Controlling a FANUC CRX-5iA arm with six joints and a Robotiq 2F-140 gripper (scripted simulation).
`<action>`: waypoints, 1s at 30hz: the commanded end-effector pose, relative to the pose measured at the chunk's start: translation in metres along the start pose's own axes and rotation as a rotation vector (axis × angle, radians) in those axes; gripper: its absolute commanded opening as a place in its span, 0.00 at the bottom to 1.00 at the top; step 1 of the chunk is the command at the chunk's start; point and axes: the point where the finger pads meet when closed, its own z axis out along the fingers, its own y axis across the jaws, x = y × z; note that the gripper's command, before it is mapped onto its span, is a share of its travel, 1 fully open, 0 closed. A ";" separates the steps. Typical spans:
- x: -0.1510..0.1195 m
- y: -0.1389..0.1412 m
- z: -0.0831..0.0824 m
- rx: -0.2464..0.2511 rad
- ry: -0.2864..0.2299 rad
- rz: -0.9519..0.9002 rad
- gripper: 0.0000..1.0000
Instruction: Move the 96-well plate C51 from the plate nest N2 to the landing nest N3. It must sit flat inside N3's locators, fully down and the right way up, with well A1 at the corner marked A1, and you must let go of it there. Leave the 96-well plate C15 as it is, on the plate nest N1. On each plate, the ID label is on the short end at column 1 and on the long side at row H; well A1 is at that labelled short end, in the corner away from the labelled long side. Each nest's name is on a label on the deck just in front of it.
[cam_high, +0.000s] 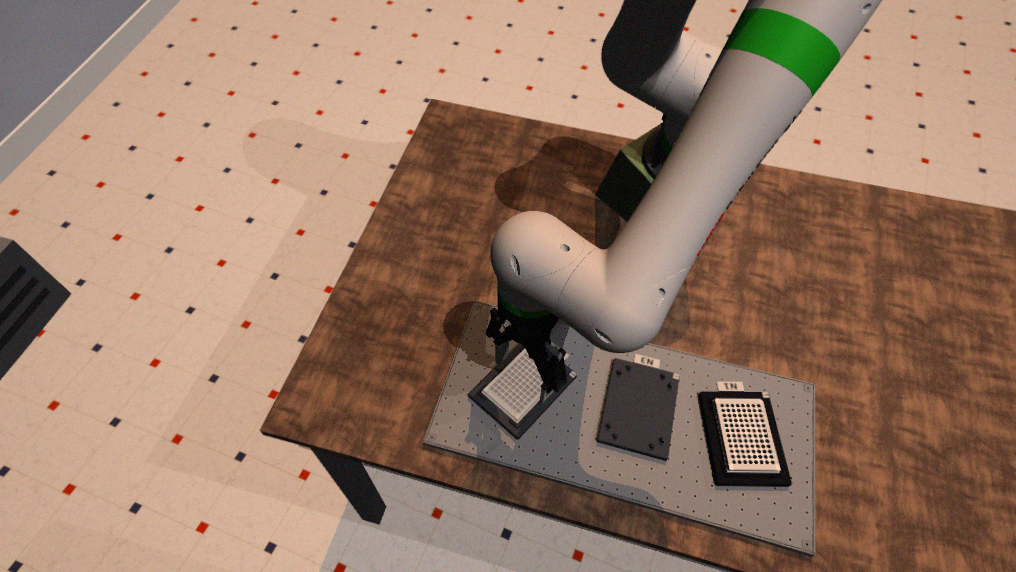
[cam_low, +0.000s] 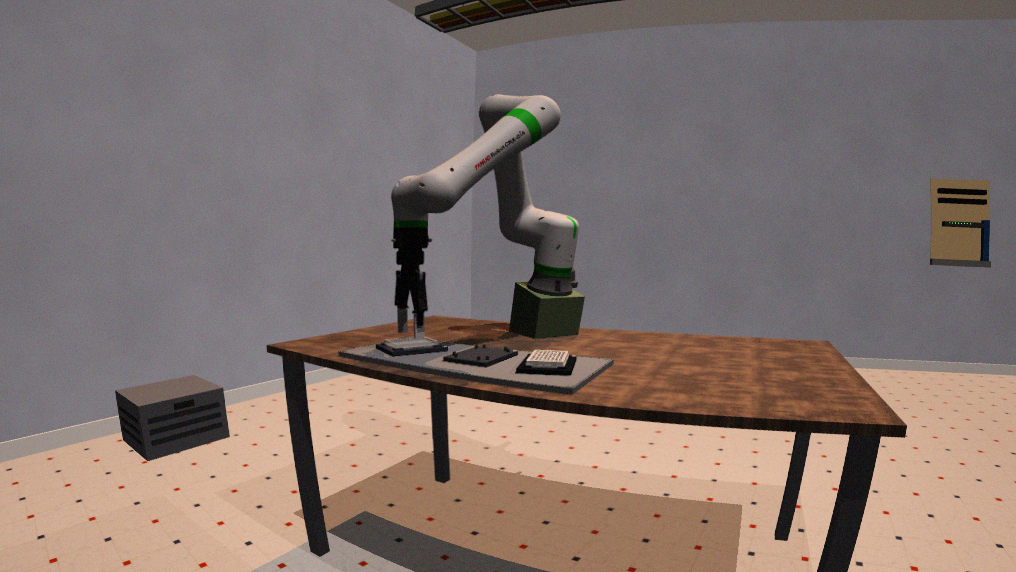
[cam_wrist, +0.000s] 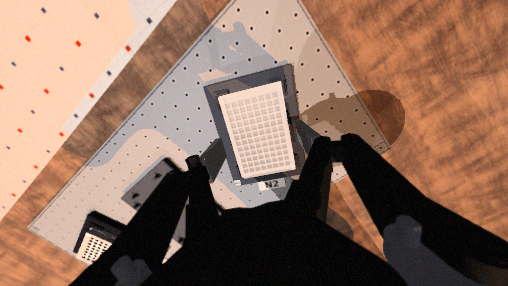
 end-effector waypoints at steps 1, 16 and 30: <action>0.000 0.000 0.000 0.000 0.000 0.000 0.66; 0.000 0.000 0.000 0.000 0.000 0.000 0.66; 0.000 0.000 0.000 0.000 0.000 0.000 0.59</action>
